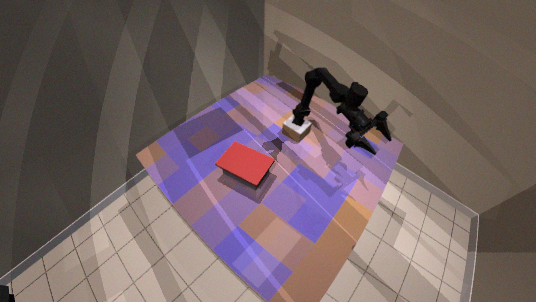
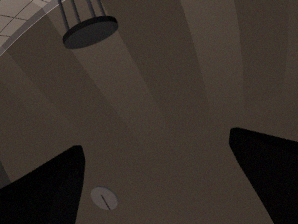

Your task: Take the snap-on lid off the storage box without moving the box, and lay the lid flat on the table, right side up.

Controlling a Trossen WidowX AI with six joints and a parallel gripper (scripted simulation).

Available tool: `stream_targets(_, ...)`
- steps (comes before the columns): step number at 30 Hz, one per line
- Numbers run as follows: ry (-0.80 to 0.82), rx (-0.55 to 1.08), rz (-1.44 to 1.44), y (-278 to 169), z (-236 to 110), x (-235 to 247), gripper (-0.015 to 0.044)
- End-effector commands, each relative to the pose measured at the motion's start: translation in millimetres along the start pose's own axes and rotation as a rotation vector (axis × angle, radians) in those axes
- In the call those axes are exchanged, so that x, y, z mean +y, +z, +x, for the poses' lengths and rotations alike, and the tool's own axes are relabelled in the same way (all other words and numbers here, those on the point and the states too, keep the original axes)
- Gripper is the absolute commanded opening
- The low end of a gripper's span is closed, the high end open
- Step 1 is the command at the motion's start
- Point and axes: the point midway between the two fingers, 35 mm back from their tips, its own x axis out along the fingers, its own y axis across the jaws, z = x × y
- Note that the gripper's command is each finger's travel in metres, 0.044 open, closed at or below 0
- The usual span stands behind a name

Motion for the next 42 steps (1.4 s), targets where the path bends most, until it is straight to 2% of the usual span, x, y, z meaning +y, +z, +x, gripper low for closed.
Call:
stream_targets(1, 0.005, -0.001, 0.018, 0.4, -1.1, 2.6, 0.0374)
stream_targets(6, 0.146, 0.010, 0.498, 14.0, -35.4, 67.9, 0.0243)
stream_targets(7, 0.178, 0.022, 0.610, 17.7, -44.5, 81.8, 0.0235)
stream_targets(14, 0.313, 0.119, 1.115, 37.8, -90.1, 139.2, 0.0235)
stream_targets(22, 0.407, 0.261, 1.549, 58.9, -134.0, 180.2, 0.0235)
stream_targets(32, 0.474, 0.555, 2.139, 93.8, -199.3, 223.6, 0.0235)
stream_targets(42, 0.419, 0.974, 2.700, 135.1, -266.1, 250.9, 0.0235)
